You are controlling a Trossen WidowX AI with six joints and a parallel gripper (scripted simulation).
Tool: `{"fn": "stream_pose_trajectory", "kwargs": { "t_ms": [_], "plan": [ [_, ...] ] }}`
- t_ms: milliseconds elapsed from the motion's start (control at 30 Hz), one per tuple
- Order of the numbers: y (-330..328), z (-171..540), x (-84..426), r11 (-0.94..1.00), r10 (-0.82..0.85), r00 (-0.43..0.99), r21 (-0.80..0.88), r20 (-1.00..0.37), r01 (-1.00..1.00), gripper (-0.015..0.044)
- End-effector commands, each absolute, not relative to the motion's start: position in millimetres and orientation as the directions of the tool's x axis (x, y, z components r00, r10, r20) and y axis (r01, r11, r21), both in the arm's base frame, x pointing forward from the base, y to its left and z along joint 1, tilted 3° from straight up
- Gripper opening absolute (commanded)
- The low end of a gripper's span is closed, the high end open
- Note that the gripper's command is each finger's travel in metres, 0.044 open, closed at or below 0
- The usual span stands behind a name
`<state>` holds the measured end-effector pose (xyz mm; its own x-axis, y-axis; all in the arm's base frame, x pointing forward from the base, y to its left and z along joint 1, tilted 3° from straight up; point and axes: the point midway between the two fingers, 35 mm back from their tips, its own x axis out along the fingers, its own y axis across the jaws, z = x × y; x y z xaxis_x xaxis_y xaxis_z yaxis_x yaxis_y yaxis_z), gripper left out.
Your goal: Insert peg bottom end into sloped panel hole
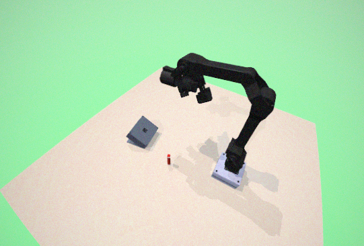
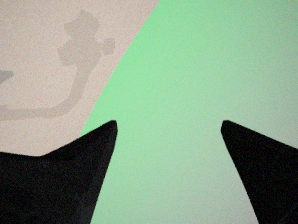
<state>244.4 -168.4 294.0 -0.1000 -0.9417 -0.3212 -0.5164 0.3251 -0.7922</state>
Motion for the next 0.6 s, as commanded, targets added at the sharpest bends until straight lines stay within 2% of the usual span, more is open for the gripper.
{"fn": "stream_pose_trajectory", "kwargs": {
  "t_ms": [0,33,567],
  "plan": [
    [-168,293,245,0.328,-0.941,-0.098,-0.792,-0.325,-0.515,0.0426],
    [-166,290,246,0.336,-0.937,-0.094,-0.793,-0.337,-0.509,0.044],
    [-98,207,282,0.616,-0.738,0.041,-0.698,-0.673,-0.366,0.044]
  ]
}}
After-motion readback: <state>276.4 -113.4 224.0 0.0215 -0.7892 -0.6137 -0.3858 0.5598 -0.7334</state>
